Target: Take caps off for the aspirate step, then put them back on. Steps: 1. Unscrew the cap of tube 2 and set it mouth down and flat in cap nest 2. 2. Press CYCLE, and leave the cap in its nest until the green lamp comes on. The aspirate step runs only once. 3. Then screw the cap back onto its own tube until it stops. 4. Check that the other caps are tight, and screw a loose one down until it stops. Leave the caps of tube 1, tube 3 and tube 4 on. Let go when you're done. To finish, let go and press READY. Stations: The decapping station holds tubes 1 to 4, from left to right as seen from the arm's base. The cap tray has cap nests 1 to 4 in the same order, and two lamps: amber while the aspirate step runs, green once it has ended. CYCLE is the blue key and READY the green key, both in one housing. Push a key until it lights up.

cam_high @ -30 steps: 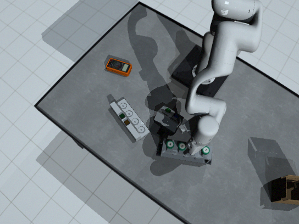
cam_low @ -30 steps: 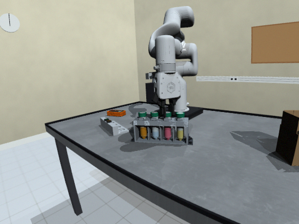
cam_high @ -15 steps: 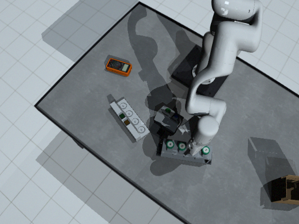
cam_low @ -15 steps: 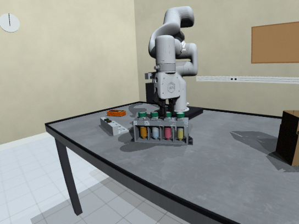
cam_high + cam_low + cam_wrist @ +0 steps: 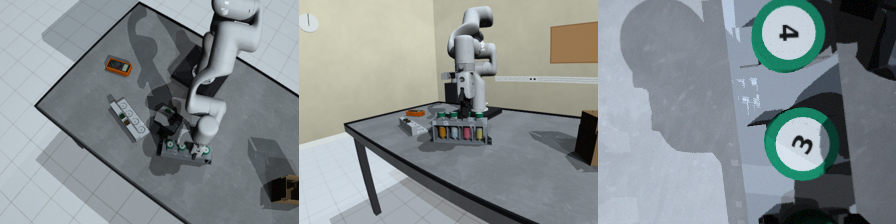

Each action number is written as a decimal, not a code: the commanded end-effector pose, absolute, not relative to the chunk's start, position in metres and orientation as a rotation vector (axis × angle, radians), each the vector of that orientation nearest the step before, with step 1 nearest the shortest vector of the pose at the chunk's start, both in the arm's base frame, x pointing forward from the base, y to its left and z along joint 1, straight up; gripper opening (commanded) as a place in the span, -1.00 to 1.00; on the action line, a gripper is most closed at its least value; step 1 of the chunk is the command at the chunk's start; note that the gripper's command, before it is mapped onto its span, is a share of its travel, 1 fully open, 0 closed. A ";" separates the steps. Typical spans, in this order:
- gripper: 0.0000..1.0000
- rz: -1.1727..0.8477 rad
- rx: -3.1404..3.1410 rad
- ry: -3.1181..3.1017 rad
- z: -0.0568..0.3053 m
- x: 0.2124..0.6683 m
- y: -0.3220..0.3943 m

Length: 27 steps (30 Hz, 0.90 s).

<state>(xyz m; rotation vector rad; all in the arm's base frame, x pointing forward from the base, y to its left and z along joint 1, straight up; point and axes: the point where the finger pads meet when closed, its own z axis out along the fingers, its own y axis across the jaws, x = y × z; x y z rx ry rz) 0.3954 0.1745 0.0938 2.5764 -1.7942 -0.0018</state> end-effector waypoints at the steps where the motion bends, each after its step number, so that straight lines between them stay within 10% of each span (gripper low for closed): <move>1: -1.00 0.004 2.798 -1.434 0.096 0.397 0.175; 22: -1.00 0.005 3.102 -0.511 0.096 0.397 0.175; 23: -0.08 0.005 3.102 -0.511 0.096 0.397 0.175; 27: -0.08 0.005 3.102 -0.511 0.096 0.397 0.175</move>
